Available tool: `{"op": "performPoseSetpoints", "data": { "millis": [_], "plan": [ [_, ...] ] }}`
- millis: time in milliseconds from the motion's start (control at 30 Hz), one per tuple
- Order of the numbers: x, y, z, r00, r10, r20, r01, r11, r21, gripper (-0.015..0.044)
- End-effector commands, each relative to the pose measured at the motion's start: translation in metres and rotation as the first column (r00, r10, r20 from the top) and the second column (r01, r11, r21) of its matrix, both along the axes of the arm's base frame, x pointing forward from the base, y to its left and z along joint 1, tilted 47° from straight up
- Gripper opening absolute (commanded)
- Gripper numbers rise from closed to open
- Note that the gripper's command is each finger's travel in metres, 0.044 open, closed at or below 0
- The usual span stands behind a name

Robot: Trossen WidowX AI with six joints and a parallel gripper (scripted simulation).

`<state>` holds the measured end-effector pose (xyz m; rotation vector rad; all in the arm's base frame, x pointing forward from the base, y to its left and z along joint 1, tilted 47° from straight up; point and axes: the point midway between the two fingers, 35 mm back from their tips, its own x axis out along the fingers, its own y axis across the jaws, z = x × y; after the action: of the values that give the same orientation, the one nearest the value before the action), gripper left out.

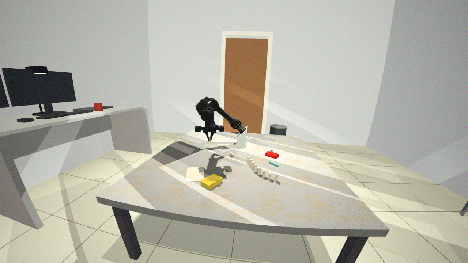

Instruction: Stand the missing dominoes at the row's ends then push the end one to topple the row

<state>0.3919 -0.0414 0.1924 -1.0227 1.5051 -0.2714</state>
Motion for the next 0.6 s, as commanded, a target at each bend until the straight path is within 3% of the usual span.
{"op": "performPoseSetpoints", "data": {
  "millis": [0,567],
  "plan": [
    [0.001,-0.001,-0.003,1.000,0.006,0.000,-0.006,0.999,0.032,0.0027],
    [0.012,-0.015,-0.048,0.991,0.030,0.132,-0.079,0.920,0.384,0.0027]
  ]
}}
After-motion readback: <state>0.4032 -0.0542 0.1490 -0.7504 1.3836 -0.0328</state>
